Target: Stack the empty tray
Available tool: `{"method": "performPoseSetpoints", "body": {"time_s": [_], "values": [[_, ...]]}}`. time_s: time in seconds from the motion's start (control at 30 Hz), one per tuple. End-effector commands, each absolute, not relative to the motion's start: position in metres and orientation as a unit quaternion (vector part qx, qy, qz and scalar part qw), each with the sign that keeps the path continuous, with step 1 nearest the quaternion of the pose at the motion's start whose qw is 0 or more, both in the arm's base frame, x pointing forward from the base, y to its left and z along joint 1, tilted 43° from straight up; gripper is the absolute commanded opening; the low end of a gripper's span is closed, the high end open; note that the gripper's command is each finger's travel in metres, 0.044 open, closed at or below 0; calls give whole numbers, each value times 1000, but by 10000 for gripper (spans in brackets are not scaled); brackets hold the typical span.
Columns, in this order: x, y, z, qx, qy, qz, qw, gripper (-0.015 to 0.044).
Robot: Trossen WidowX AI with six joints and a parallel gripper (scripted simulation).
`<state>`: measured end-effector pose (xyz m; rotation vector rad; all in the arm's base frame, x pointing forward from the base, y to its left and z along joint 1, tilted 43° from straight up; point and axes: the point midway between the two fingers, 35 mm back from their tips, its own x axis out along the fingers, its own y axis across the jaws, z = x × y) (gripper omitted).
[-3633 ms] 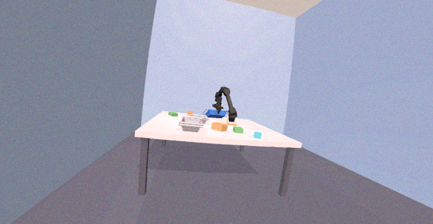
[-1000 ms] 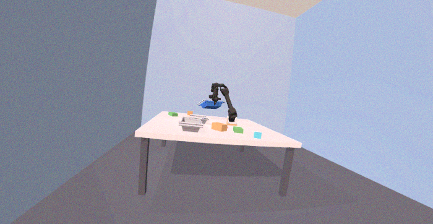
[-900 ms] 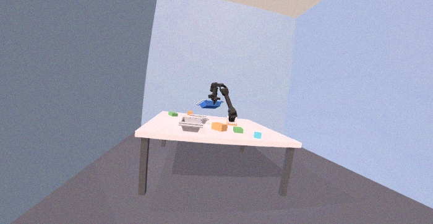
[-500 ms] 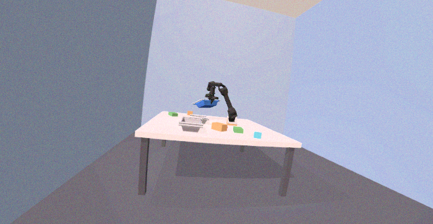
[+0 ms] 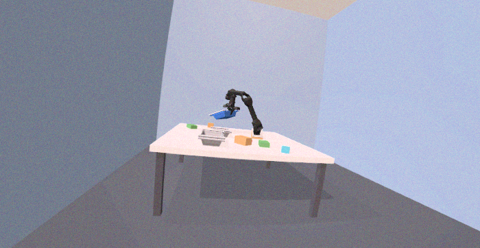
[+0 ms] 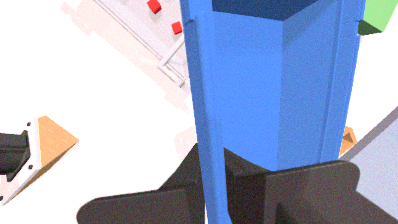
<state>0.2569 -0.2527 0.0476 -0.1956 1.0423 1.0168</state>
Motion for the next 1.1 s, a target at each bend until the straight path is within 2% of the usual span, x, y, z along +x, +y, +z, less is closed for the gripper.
{"method": "performPoseSetpoints", "body": {"time_s": [0.0,1.07], "values": [[267,-244,67,-124,453,470,748,0],[311,-128,145,-299,291,570,708,0]]}}
